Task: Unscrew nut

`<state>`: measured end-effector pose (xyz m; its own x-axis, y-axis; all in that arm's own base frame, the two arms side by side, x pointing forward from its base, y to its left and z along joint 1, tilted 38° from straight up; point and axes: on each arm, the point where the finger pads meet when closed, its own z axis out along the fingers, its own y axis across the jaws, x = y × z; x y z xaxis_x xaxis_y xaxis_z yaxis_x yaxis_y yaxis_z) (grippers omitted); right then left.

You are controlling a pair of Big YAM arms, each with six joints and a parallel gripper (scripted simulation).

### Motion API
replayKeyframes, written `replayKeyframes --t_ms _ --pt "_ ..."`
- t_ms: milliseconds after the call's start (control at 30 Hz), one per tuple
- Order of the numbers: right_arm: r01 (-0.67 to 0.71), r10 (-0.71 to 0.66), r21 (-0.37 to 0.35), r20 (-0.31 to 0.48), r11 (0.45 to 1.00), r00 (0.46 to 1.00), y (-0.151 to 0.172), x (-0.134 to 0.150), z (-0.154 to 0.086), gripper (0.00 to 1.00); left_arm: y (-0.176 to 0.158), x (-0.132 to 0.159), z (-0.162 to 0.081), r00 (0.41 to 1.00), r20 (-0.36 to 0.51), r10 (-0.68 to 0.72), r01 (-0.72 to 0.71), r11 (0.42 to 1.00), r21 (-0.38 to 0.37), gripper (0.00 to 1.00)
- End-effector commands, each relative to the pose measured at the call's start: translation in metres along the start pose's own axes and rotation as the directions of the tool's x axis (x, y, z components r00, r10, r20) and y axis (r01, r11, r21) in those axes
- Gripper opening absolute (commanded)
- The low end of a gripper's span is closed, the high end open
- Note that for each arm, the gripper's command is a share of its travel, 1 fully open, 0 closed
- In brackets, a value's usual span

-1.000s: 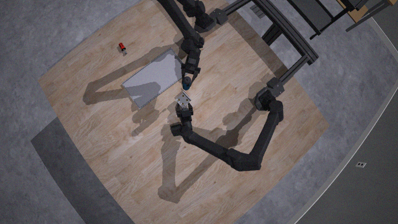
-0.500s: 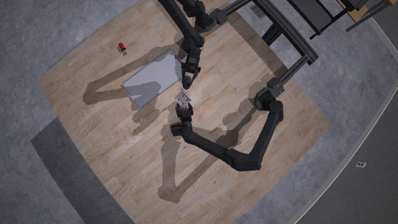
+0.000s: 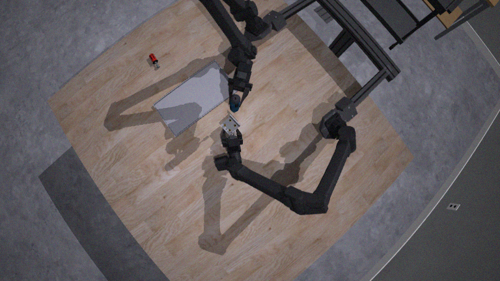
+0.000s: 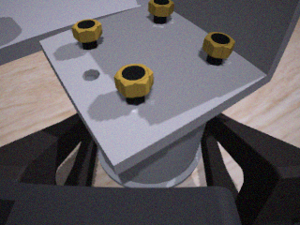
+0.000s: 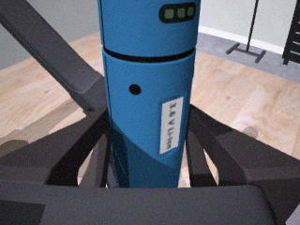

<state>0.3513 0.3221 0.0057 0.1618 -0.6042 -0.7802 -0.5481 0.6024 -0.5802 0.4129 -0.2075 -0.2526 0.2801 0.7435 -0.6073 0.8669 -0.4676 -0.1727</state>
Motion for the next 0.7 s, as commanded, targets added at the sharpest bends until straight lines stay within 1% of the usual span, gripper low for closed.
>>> replayKeyframes --t_ms 0,600,633,667 --pt "-0.035 0.033 0.019 0.093 0.999 0.995 -0.003 -0.035 0.002 0.42 0.003 -0.014 0.008 0.999 -0.007 0.032 -0.032 0.999 0.015 0.59" --pt "-0.037 0.035 0.014 0.09 0.999 0.995 -0.002 -0.034 -0.002 0.42 0.003 -0.014 0.008 0.999 -0.007 0.032 -0.032 0.999 0.015 0.59" --pt "-0.048 0.046 0.024 0.087 0.999 0.995 -0.006 -0.035 0.003 0.42 0.003 -0.014 0.008 0.999 -0.007 0.032 -0.032 0.999 0.015 0.59" --pt "-0.056 0.054 0.039 0.043 0.998 0.998 -0.017 -0.022 0.01 0.42 0.003 -0.014 0.008 0.999 -0.007 0.032 -0.032 0.999 0.015 0.59"
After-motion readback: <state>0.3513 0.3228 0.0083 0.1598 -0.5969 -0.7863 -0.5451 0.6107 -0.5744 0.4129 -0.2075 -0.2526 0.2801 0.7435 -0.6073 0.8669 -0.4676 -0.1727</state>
